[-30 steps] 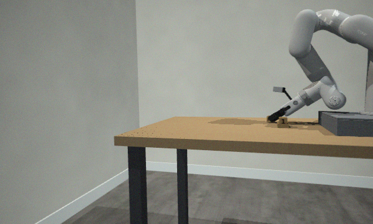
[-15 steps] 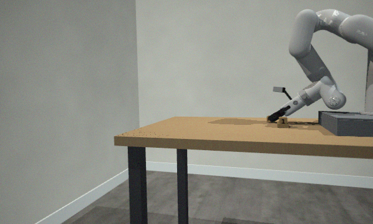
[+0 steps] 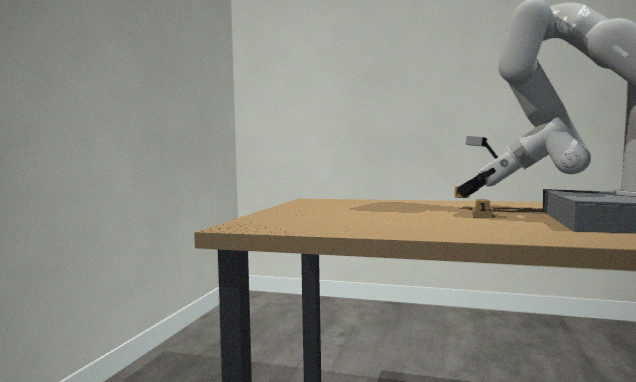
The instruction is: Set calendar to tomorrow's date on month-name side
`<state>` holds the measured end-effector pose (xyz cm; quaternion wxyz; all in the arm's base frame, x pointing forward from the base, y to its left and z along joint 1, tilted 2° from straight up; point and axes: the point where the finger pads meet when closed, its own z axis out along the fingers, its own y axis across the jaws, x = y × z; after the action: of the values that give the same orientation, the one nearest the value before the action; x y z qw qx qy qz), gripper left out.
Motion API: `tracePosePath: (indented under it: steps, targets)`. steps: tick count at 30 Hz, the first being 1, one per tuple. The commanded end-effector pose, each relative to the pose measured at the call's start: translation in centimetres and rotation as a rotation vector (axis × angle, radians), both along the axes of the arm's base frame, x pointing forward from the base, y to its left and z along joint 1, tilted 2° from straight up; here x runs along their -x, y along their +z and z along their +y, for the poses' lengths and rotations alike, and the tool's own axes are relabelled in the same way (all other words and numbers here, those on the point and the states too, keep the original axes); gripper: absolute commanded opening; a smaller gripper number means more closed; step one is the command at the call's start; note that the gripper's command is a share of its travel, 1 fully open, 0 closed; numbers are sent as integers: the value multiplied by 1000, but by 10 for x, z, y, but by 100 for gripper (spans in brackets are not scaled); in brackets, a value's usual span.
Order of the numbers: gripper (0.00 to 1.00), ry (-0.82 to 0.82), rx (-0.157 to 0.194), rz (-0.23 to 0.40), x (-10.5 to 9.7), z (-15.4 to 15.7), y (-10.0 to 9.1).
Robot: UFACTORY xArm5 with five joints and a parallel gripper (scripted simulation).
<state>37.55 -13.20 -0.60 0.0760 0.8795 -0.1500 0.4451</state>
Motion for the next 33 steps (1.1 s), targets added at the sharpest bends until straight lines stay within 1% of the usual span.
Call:
tracePosePath:
  steps: [1, 5, 9, 24, 26, 33]
  targets:
    - [29, 2, -1, 2, -1, 0, 14]
    - [29, 4, -1, 2, -2, 1, 28]
    - [29, 6, -1, 2, -2, 2, 36]
    - [29, 6, -2, 5, -2, 2, 39]
    - [29, 6, -7, 20, -3, 2, 39]
    - [29, 6, -41, 117, -4, 1, 40]
